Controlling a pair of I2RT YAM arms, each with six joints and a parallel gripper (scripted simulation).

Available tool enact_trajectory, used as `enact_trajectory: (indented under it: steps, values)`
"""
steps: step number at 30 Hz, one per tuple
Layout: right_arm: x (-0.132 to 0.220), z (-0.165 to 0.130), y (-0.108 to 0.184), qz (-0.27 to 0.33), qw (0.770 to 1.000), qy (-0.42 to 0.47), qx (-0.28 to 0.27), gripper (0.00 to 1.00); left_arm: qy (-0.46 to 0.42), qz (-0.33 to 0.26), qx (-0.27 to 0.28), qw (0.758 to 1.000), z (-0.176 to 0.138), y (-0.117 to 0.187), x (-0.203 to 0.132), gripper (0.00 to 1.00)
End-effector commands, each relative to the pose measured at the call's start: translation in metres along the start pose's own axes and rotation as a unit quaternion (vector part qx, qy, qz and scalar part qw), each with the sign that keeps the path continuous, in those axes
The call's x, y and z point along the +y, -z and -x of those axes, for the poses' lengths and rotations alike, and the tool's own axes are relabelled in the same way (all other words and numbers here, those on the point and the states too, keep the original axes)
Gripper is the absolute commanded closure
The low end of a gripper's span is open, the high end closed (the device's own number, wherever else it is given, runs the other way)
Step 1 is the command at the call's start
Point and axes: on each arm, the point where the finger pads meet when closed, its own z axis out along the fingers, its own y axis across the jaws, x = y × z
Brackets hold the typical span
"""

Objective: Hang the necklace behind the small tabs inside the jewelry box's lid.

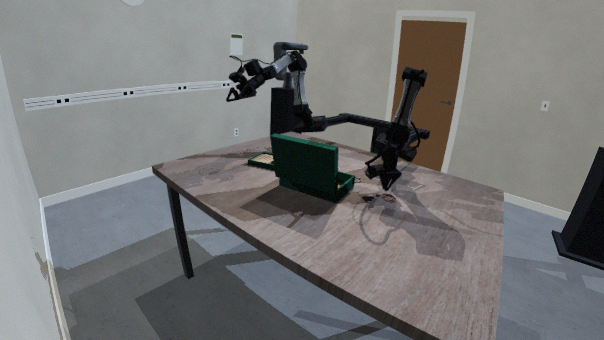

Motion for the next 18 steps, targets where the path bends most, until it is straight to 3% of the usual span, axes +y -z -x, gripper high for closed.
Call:
enact_trajectory:
  steps: [1, 18]
  values:
    - [0.004, 0.032, 0.013, 0.007, 0.999, 0.005, -0.042, 0.00, -0.001, 0.008, -0.011, 1.000, 0.005, -0.004, 0.005, 0.84]
    - [0.004, 0.032, 0.013, 0.007, 0.999, 0.005, -0.042, 0.00, -0.003, 0.003, -0.009, 1.000, 0.002, -0.018, 0.000, 0.84]
